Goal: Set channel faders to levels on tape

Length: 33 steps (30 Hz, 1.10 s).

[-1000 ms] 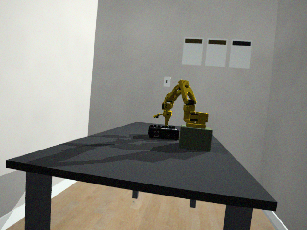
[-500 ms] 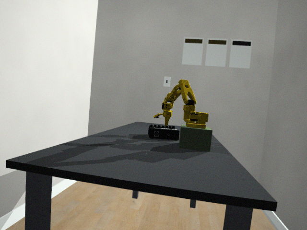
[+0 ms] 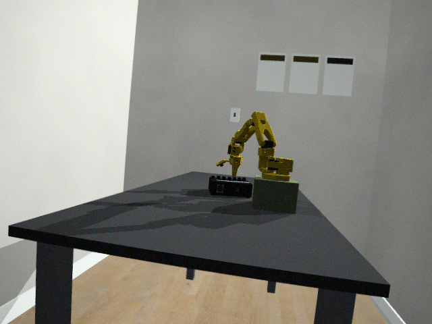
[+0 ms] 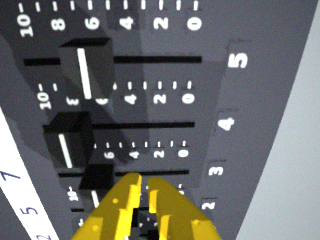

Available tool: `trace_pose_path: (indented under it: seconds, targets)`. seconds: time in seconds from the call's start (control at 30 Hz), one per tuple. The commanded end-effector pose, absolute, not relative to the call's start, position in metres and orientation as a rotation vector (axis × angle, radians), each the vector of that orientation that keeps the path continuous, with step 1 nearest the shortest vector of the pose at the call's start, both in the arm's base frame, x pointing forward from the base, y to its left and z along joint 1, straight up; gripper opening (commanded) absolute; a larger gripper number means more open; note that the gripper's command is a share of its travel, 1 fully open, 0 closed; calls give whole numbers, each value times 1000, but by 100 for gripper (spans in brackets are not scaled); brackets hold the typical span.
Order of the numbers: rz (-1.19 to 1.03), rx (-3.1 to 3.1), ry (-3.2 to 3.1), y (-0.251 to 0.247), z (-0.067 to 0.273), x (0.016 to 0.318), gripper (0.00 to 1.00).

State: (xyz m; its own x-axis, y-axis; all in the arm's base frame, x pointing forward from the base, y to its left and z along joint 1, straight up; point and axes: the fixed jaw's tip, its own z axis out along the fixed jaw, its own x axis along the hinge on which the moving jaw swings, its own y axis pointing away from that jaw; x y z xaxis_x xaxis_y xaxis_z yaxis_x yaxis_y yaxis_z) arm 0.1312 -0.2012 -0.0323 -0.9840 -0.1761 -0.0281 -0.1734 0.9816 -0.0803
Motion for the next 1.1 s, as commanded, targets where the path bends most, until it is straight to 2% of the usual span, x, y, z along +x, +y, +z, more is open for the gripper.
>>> trace_pose_path:
  seconds: [0.0, 1.07]
  targets:
    - [-7, -316, 3123, -184, -45, 128, 0]
    - [-7, -316, 3123, -193, -45, 128, 0]
